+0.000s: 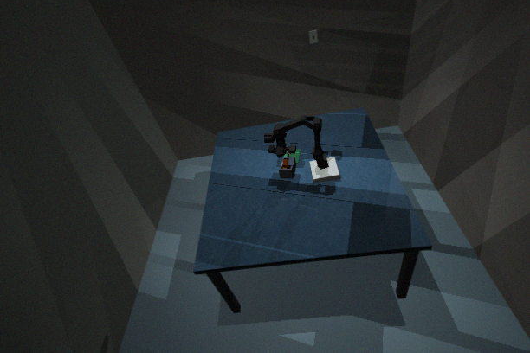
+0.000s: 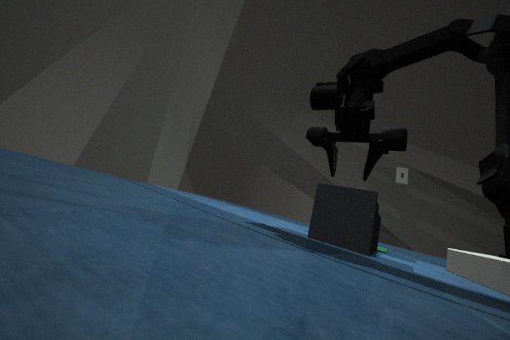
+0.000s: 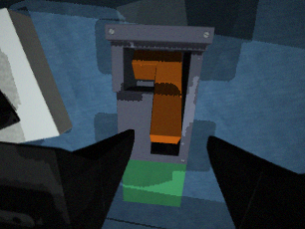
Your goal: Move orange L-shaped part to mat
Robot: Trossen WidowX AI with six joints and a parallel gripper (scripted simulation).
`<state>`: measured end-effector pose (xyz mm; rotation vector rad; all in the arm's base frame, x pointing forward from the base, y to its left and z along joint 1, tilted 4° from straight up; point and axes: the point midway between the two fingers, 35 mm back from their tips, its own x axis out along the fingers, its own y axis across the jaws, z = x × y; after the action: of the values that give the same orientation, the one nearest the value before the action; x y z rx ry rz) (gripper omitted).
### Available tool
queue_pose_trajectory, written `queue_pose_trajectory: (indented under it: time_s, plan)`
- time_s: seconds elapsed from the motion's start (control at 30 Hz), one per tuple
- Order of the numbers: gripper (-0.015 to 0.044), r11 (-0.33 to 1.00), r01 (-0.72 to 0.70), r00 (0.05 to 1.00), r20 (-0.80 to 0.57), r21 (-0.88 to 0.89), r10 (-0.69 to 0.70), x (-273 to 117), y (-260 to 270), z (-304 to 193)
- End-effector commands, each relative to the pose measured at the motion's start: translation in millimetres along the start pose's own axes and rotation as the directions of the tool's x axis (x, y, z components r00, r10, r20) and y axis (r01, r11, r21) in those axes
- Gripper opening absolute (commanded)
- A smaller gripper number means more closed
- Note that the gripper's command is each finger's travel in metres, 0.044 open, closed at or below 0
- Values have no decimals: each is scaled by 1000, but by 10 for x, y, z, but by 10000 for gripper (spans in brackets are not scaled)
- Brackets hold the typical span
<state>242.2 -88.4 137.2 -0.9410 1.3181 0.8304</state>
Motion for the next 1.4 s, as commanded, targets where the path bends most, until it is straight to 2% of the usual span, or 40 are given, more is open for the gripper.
queue_pose_trajectory:
  time_s: [0.0,1.1,1.23,1.37]
  plan:
    - [280,1000,-2,1000,3,-6,2,78,7,2]
    - [280,1000,-2,1000,3,-6,2,553,10,3]
    - [175,1000,2,1000,0,-3,-2,513,-5,0]
    - [148,1000,2,1000,0,-3,-2,513,-5,0]
